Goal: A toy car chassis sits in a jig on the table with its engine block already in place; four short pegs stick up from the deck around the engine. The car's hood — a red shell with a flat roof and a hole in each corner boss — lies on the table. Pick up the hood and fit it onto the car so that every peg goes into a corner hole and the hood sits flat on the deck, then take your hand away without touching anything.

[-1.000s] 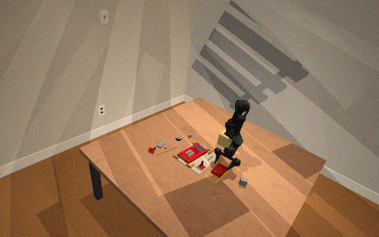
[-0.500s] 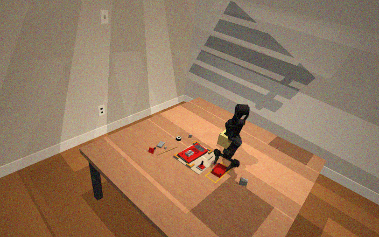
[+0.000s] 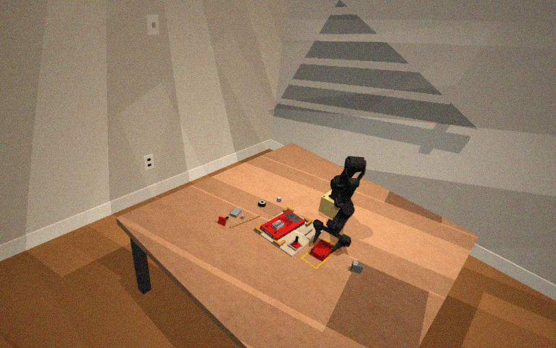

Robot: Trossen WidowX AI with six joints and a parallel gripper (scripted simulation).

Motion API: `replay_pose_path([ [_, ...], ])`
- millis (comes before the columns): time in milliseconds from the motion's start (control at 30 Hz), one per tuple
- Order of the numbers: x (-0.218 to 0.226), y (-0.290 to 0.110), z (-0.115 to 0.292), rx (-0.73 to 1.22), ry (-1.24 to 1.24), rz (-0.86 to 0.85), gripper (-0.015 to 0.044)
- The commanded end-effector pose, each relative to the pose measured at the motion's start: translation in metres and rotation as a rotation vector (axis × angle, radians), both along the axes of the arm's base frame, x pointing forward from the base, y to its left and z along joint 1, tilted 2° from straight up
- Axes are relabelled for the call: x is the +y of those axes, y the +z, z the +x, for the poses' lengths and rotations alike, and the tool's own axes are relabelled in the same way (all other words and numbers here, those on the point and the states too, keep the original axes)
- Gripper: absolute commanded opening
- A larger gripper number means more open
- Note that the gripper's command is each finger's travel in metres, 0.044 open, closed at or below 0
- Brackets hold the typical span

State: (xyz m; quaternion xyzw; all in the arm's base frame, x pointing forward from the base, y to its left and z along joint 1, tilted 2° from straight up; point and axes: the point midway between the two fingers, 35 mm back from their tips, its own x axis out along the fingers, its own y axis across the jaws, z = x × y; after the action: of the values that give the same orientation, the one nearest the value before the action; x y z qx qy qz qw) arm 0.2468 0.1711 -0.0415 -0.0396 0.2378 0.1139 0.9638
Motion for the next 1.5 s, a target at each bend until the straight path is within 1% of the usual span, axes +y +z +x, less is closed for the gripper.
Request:
replay_pose_path([
  [0, 0.002, -0.002, 0.001, -0.002, 0.005, 0.002, 0.044],
  [767, 0.001, -0.013, 0.001, -0.002, 0.005, 0.002, 0.044],
  [867, -0.001, -0.011, 0.0, 0.0, 0.0, 0.0, 0.0361],
  [1200, -0.001, -0.011, 0.0, 0.0, 0.0, 0.0, 0.0295],
  [1467, 0.002, -0.001, 0.002, 0.0, 0.0, 0.0, 0.0085],
])
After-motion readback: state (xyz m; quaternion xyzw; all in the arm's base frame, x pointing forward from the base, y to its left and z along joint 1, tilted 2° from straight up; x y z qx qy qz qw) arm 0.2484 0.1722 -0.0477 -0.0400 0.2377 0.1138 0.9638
